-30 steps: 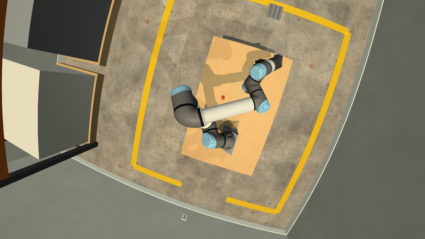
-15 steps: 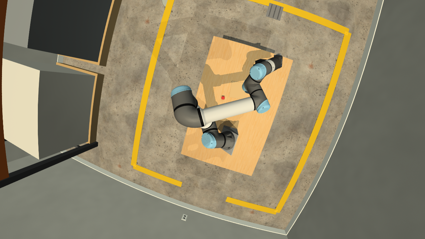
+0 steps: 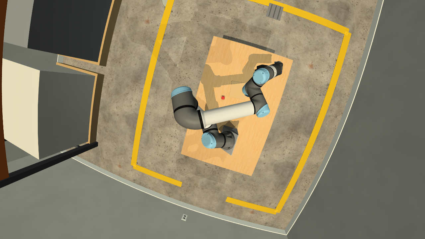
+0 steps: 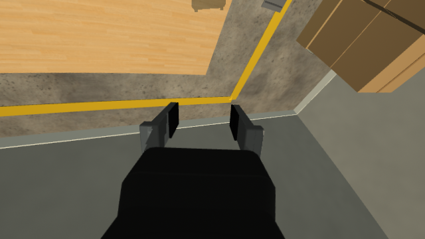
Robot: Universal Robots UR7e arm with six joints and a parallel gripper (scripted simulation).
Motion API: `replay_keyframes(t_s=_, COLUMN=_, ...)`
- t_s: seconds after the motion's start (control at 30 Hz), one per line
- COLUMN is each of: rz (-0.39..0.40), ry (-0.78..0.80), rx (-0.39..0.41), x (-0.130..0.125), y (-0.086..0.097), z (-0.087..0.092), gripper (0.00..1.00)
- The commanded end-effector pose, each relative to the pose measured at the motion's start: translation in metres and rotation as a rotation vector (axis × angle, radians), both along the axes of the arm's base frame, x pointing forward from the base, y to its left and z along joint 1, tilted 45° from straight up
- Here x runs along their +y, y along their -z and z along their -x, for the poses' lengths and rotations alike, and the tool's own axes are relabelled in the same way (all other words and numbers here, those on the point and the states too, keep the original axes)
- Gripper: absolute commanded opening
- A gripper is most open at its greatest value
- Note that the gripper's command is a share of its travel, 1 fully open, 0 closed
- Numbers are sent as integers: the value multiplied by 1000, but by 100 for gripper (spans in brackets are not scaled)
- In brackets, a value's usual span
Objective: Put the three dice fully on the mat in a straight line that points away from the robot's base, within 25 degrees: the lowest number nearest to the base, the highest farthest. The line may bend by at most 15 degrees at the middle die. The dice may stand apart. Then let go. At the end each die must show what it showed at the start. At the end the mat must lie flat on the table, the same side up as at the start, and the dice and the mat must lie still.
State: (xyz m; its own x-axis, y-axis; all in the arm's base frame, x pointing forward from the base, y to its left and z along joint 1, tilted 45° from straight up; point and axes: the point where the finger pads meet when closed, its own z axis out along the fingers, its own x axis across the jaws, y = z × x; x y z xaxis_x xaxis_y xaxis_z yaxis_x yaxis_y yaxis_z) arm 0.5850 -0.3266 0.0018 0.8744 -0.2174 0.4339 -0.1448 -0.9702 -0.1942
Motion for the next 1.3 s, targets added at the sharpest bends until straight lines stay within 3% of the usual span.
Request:
replay_keyframes(t_s=0.0, rz=-103, ry=-30, rx=102, x=21, y=35, z=56, gripper=100)
replay_keyframes(t_s=0.03, rz=-139, ry=-42, rx=132, x=30, y=44, z=73, gripper=100)
replay_keyframes(t_s=0.1, rz=-139, ry=-42, rx=132, x=30, y=44, z=73, gripper=100)
replay_keyframes(t_s=0.17, rz=-218, ry=-68, rx=186, x=51, y=60, z=109, gripper=100)
replay_keyframes(t_s=0.2, rz=-220, ry=-68, rx=187, x=52, y=60, z=110, gripper=100)
replay_keyframes(t_s=0.3, rz=-298, ry=-93, rx=230, x=74, y=71, z=142, gripper=100)
replay_keyframes(t_s=0.5, rz=-435, ry=-137, rx=285, x=115, y=80, z=191, gripper=100)
replay_keyframes(t_s=0.53, rz=-438, ry=-138, rx=286, x=116, y=80, z=192, gripper=100)
replay_keyframes(t_s=0.6, rz=-506, ry=-159, rx=304, x=136, y=81, z=214, gripper=100)
replay_keyframes(t_s=0.7, rz=-513, ry=-161, rx=306, x=139, y=81, z=216, gripper=100)
replay_keyframes(t_s=0.8, rz=-595, ry=-186, rx=320, x=164, y=78, z=239, gripper=100)
replay_keyframes(t_s=0.9, rz=-634, ry=-198, rx=324, x=176, y=76, z=250, gripper=100)
replay_keyframes(t_s=1.27, rz=-639, ry=-201, rx=324, x=177, y=76, z=251, gripper=100)
